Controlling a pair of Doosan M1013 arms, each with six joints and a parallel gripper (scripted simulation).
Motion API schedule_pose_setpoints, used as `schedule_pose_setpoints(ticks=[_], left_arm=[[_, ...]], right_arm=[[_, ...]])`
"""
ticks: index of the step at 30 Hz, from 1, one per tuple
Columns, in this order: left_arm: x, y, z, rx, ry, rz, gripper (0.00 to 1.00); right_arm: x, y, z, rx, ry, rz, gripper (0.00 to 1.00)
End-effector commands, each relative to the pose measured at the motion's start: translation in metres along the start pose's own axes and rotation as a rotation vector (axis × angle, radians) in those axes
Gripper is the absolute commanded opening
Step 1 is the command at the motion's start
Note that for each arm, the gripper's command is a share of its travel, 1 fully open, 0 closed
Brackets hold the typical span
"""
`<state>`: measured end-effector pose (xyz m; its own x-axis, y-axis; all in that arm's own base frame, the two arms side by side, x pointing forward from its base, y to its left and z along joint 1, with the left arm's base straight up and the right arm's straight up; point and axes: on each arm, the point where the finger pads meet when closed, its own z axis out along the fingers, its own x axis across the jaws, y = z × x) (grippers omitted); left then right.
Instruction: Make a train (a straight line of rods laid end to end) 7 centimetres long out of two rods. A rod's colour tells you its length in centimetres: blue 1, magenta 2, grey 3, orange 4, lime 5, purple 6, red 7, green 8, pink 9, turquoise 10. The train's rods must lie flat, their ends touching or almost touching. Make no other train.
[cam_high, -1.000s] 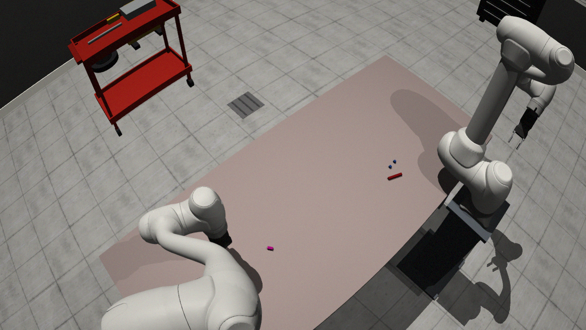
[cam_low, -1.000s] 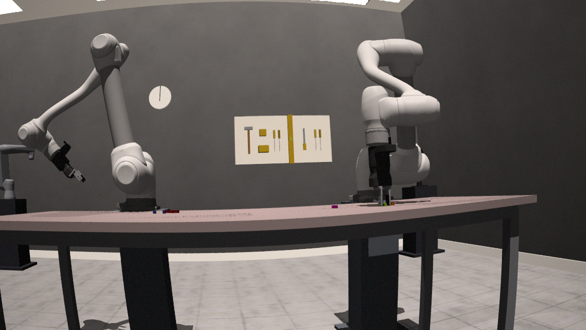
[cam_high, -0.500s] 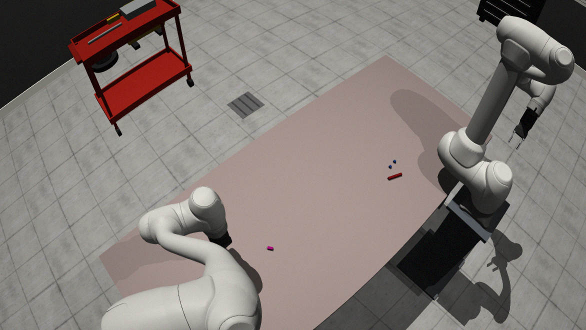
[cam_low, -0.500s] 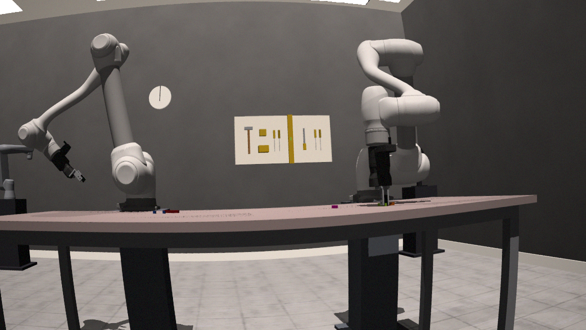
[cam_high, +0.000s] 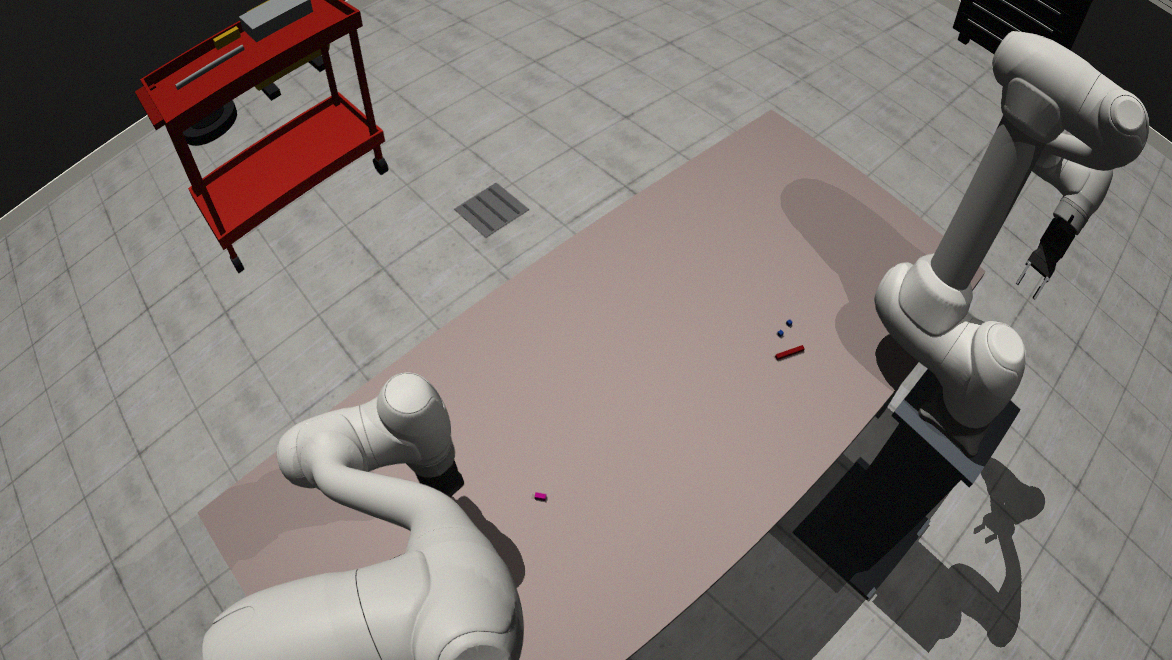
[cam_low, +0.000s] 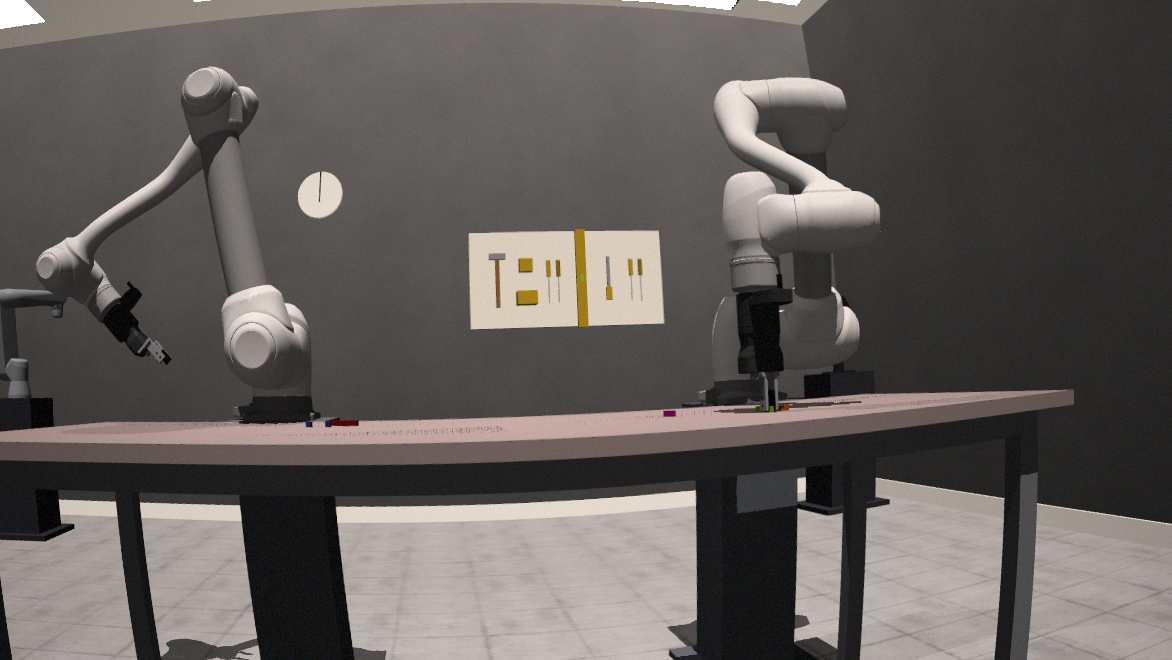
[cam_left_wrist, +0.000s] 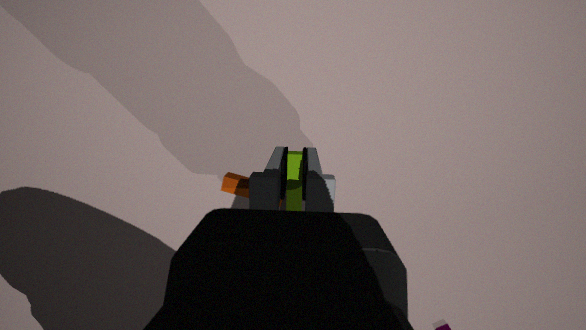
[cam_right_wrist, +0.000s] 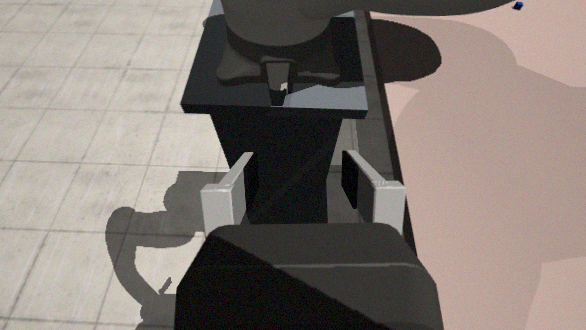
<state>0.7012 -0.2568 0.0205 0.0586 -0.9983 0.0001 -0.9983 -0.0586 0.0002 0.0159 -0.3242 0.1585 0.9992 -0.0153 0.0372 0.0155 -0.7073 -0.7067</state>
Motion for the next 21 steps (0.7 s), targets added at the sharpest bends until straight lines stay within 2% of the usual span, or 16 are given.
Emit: schedule_pose_setpoints(ticks=[1,9,12,17,19,21], left_arm=[[0.0,-0.001,-0.001,0.002,0.0,0.0,0.24],[0.0,0.0,-0.007,0.002,0.0,0.0,0.24],[0.0,0.0,-0.02,0.002,0.0,0.0,0.24],[0.0,0.0,-0.056,0.002,0.0,0.0,0.24],[0.0,0.0,-0.056,0.002,0.0,0.0,0.24],[0.0,0.0,-0.071,0.002,0.0,0.0,0.24]], right_arm=[[0.0,0.0,0.0,-0.001,0.0,0.0,1.0],[0.0,0.0,0.0,-0.001,0.0,0.0,1.0],[0.0,0.0,0.0,-0.001,0.0,0.0,1.0],[0.0,0.0,0.0,-0.001,0.0,0.0,1.0],[0.0,0.0,0.0,-0.001,0.0,0.0,1.0],[0.0,0.0,0.0,-0.001,0.0,0.0,1.0]])
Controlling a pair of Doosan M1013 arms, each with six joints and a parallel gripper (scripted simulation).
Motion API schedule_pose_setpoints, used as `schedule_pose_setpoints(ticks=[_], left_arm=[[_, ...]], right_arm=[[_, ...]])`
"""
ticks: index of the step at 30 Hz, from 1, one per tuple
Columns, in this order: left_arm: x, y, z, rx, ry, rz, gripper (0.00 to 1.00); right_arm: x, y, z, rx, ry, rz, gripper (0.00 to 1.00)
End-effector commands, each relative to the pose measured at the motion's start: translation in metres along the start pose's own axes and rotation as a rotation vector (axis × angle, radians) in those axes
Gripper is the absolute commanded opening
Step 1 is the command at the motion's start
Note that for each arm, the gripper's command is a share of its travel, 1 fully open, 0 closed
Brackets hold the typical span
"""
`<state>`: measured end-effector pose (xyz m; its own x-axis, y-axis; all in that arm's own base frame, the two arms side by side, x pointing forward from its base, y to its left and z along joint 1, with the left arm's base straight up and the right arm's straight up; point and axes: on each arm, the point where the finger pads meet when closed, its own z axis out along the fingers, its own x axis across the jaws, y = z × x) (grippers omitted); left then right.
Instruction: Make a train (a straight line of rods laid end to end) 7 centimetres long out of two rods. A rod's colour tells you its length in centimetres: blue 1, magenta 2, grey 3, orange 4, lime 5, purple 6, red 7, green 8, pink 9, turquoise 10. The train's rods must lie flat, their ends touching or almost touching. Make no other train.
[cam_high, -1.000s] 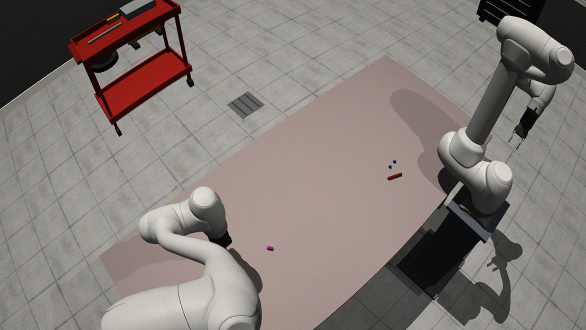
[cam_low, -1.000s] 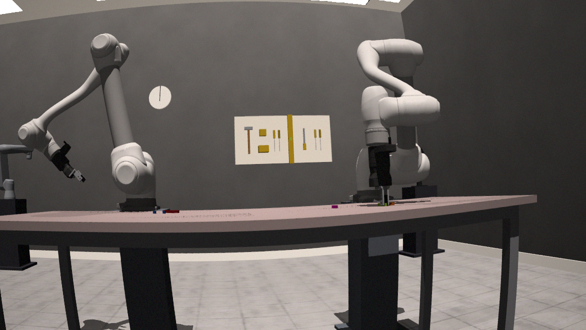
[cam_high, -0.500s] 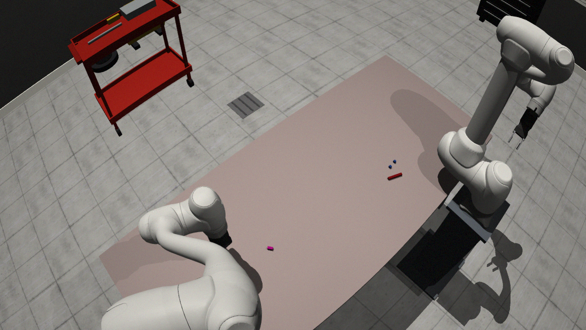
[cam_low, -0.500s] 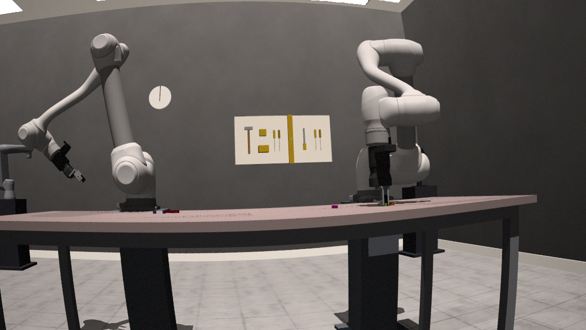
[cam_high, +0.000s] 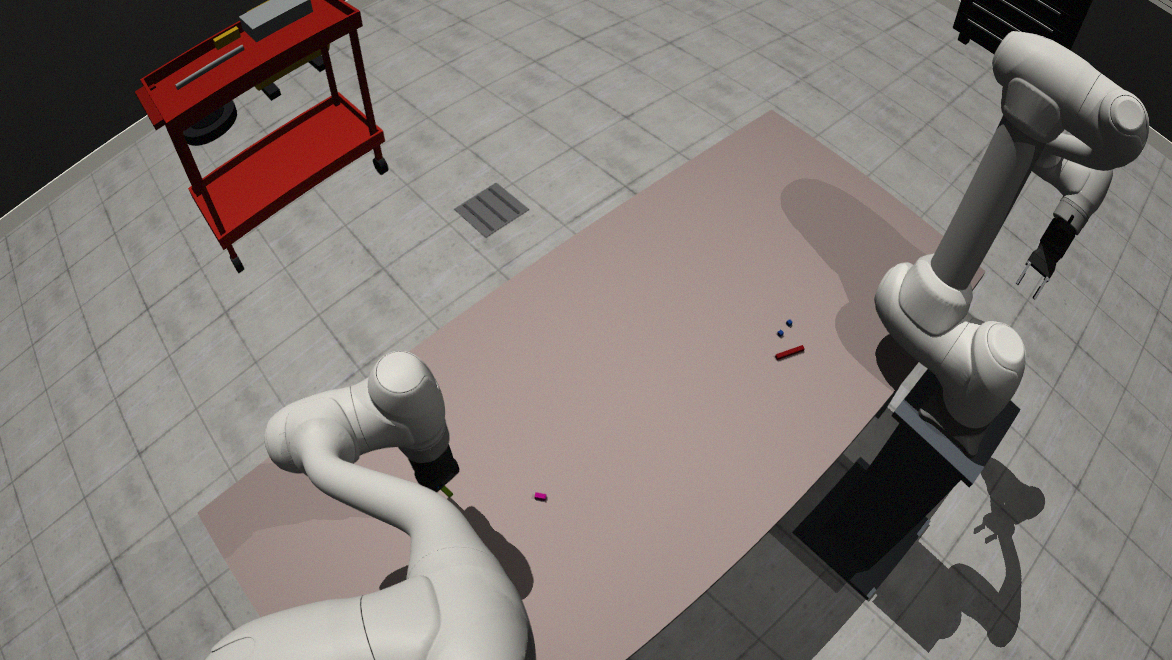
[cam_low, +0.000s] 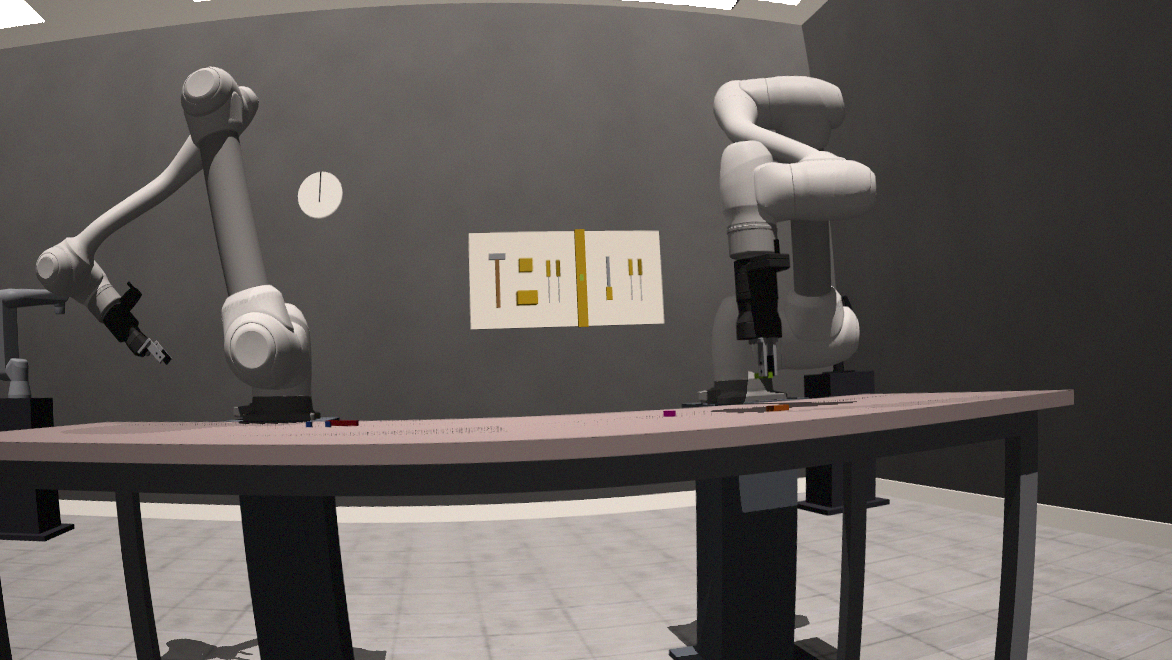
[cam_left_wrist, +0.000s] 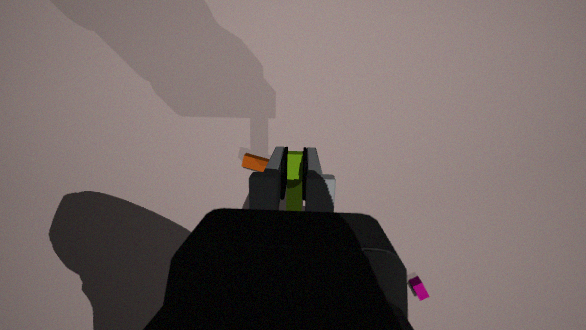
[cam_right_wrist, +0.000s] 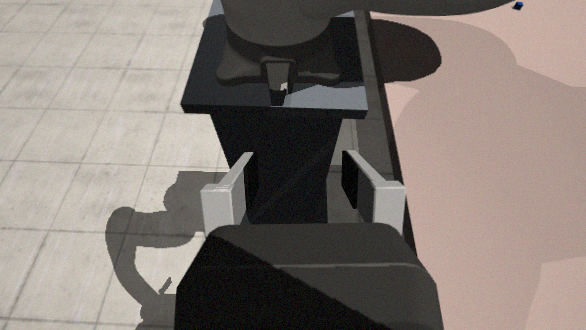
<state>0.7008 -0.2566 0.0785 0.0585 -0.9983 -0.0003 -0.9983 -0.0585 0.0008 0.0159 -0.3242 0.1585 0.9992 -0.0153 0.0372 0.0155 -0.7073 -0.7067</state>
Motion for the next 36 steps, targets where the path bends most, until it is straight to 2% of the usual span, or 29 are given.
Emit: schedule_pose_setpoints(ticks=[1,6,19,30,36], left_arm=[[0.0,-0.001,-0.02,0.002,0.001,0.0,0.24],[0.0,-0.001,-0.041,0.002,0.001,0.0,0.24],[0.003,0.001,-0.043,0.002,0.001,-0.013,0.24],[0.081,0.074,-0.043,0.002,0.002,-0.449,0.24],[0.098,0.094,-0.043,0.001,0.002,-0.553,0.24]], right_arm=[[0.0,0.0,0.0,-0.001,0.0,0.0,1.0],[0.0,0.0,0.0,-0.001,0.0,0.0,1.0],[0.0,0.0,0.0,-0.001,0.0,0.0,1.0],[0.0,0.0,0.0,-0.001,0.0,0.0,1.0],[0.0,0.0,0.0,-0.001,0.0,0.0,1.0]])
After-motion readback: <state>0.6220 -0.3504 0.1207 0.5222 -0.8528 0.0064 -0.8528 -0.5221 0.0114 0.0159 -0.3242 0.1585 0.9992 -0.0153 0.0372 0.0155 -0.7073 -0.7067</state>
